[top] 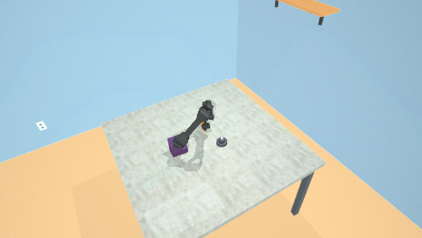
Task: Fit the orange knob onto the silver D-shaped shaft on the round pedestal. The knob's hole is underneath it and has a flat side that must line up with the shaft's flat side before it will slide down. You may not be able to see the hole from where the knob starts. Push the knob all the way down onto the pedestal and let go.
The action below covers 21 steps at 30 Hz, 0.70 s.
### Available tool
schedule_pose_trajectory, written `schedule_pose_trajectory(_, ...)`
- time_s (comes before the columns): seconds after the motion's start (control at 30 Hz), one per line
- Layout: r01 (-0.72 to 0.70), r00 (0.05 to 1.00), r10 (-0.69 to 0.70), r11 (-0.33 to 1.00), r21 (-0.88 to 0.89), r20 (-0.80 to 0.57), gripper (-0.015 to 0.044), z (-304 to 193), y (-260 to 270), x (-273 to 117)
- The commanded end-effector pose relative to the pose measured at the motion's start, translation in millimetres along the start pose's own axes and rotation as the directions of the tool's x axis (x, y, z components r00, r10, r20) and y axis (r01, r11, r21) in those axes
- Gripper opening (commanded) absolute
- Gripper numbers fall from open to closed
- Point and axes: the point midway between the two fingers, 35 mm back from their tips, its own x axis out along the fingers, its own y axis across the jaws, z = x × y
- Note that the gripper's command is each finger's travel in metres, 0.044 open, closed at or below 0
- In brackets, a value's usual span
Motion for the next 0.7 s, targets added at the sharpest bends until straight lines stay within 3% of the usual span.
schedule_pose_trajectory(0.0,0.005,1.0,-0.005,1.0,0.0,0.001,0.0282,0.6,-1.6,2.1)
schedule_pose_trajectory(0.13,0.005,1.0,-0.005,1.0,0.0,0.001,0.0177,0.6,-1.6,2.1)
schedule_pose_trajectory(0.33,0.005,1.0,-0.005,1.0,0.0,0.001,0.0137,0.6,-1.6,2.1)
schedule_pose_trajectory(0.5,0.004,1.0,-0.004,1.0,0.0,0.001,0.0006,1.9,-0.1,-5.1)
schedule_pose_trajectory(0.67,0.002,1.0,-0.002,1.0,-0.001,0.001,0.0,4.0,2.4,-19.8)
